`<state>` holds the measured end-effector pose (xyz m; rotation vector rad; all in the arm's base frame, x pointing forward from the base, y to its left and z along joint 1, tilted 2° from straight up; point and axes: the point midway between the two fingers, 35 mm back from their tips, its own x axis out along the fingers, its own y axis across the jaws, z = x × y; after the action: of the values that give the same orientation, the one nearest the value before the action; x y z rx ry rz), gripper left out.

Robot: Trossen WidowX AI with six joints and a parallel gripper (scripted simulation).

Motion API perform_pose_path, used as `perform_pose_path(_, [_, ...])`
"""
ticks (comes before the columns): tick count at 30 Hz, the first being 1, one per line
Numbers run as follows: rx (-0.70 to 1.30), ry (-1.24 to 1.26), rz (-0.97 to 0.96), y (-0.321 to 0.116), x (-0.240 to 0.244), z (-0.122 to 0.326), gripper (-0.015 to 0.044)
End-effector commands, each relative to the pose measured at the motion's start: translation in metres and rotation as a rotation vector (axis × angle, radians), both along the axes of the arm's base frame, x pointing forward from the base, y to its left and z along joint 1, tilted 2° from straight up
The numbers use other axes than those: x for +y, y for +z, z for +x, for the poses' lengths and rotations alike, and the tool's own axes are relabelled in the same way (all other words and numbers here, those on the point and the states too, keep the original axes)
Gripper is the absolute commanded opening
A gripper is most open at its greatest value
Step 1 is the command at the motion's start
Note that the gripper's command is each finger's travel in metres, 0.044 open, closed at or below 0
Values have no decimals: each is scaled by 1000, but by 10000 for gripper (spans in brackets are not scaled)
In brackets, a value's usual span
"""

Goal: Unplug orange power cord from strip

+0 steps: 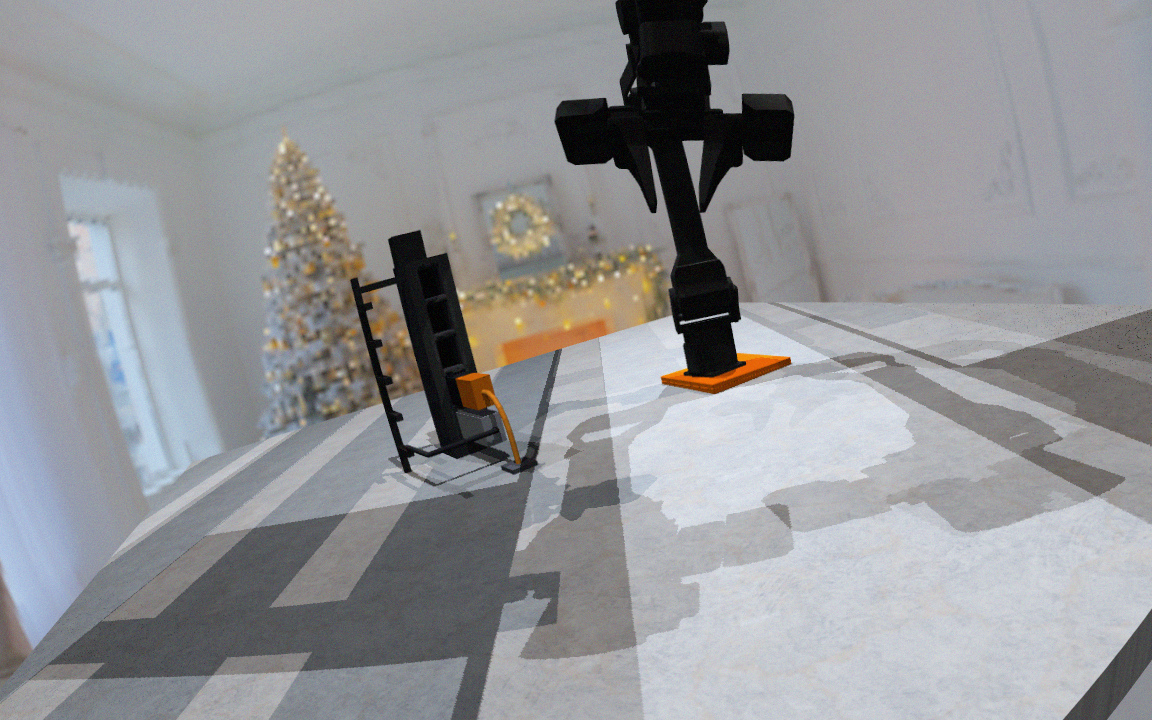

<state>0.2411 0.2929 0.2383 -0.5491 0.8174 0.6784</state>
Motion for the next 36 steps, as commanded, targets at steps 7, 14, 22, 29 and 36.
perform_pose_path(7, [114,251,-413,-59,-112,71,160])
perform_pose_path(14, [245,439,-534,-88,-186,87,160])
perform_pose_path(22, [383,674,-543,-115,-267,83,160])
perform_pose_path(29, [390,689,-539,-117,-272,82,160])
perform_pose_path(36, [390,689,-539,-117,-273,83,160])
